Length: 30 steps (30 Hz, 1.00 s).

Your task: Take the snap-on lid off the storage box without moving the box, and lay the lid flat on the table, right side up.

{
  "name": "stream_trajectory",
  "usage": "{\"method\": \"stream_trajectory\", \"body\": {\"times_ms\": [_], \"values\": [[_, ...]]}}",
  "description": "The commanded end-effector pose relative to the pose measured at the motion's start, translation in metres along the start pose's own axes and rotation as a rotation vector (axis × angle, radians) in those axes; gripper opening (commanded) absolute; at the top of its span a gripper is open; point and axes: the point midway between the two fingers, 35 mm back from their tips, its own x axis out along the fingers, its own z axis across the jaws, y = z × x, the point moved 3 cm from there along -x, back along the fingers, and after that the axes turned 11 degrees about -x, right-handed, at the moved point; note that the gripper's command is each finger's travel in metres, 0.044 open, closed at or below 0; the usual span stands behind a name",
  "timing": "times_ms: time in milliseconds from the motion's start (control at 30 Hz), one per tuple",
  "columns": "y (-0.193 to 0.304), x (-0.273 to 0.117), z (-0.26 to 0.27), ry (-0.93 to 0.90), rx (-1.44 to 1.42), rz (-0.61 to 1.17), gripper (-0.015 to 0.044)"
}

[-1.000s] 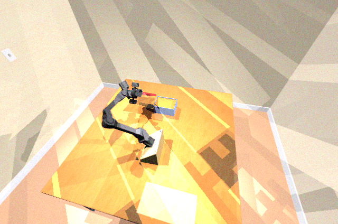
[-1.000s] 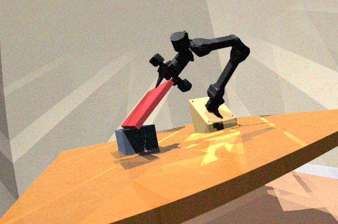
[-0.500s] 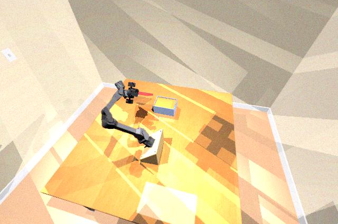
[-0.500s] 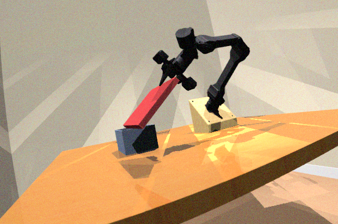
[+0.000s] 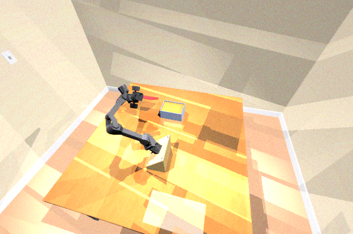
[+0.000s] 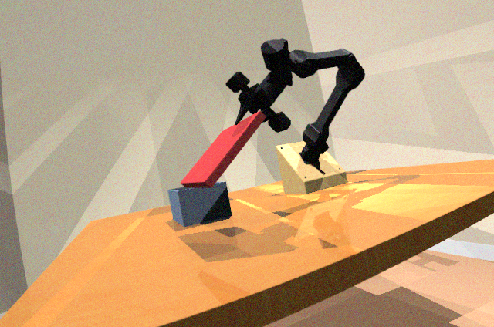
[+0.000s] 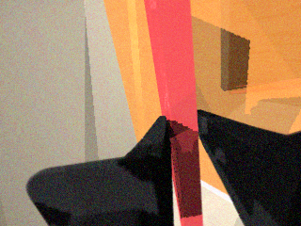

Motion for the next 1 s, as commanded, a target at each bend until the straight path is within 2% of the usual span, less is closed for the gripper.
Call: {"method": "stream_trajectory", "body": {"times_ms": [0, 967], "values": [[-0.002, 0.002, -0.004, -0.006, 0.005, -0.007, 0.0000], [0.001, 0.018, -0.023, -0.007, 0.005, -0.006, 0.0000]]}}
